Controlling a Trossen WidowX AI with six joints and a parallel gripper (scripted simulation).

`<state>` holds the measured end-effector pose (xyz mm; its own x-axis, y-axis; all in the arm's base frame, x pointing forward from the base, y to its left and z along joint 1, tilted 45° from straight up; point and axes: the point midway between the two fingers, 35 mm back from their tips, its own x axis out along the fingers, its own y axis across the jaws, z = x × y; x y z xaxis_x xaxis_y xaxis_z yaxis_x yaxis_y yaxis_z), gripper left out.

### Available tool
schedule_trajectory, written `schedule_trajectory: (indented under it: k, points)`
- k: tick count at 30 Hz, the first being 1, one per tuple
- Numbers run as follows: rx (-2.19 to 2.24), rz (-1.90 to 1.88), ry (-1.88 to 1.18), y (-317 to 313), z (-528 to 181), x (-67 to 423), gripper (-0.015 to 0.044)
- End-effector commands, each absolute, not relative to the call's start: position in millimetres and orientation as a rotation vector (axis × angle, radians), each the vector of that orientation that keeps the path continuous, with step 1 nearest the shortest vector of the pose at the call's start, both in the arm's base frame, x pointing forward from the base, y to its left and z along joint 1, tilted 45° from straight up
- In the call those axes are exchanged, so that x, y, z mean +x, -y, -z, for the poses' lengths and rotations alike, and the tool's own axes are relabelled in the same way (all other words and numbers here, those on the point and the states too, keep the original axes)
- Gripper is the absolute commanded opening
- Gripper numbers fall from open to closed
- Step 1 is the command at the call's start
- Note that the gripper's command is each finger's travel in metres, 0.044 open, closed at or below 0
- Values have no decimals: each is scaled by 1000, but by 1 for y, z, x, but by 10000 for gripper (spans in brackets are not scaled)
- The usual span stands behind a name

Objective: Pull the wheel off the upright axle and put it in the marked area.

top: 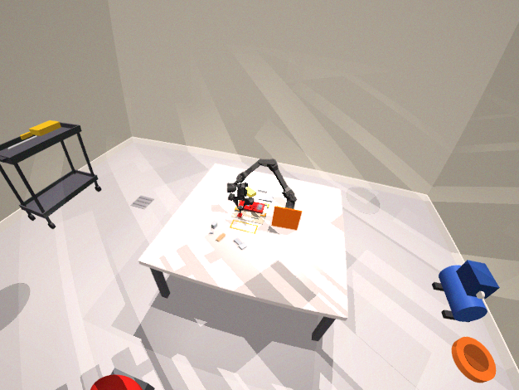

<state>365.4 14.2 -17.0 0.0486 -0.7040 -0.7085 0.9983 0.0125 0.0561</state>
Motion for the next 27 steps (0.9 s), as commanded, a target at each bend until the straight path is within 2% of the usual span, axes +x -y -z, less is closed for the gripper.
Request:
schedule_trajectory:
  k: [1,8,27]
  points:
    - [664,1439,-574,-27,4,365,0]
    - [652,1440,-580,-31,11,361,0]
    - [667,1437,-584,-97,66,315,0]
